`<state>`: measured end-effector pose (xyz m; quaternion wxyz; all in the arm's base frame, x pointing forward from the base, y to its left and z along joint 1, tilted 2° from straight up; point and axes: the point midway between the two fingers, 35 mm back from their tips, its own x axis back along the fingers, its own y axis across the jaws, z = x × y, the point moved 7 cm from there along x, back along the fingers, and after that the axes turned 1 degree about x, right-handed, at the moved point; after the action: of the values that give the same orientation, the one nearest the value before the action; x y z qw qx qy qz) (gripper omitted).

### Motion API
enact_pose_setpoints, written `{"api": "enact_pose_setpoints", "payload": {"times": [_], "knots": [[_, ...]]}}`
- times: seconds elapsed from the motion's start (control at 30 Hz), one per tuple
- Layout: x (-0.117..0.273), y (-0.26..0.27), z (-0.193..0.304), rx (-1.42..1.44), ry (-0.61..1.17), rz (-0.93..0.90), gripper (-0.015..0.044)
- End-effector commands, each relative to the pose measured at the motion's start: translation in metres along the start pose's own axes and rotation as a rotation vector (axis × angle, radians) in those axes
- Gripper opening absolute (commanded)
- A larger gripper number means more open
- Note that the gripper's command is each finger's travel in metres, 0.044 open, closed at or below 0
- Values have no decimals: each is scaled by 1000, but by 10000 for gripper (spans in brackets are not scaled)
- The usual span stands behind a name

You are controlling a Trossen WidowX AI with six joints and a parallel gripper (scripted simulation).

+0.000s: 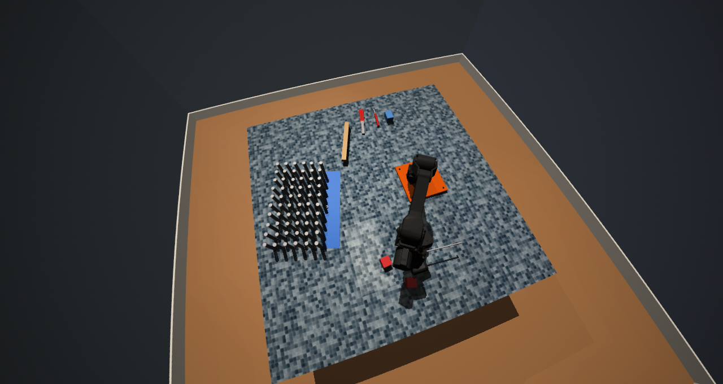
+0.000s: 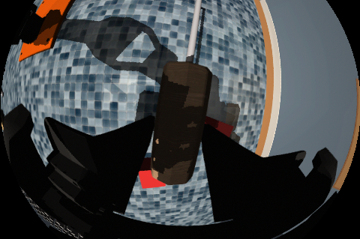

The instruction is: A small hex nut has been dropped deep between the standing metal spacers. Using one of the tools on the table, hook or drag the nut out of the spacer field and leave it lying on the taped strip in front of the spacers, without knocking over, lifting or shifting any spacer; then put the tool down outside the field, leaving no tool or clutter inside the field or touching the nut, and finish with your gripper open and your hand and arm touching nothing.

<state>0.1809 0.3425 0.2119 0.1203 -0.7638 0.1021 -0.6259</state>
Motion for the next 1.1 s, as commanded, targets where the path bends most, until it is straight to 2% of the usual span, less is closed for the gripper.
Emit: {"api": "enact_pose_setpoints", "payload": {"times": [0.0,1.07], "knots": [[-4,1,0,4,-8,2,0],[-25,8,6,4,-8,2,0]]}}
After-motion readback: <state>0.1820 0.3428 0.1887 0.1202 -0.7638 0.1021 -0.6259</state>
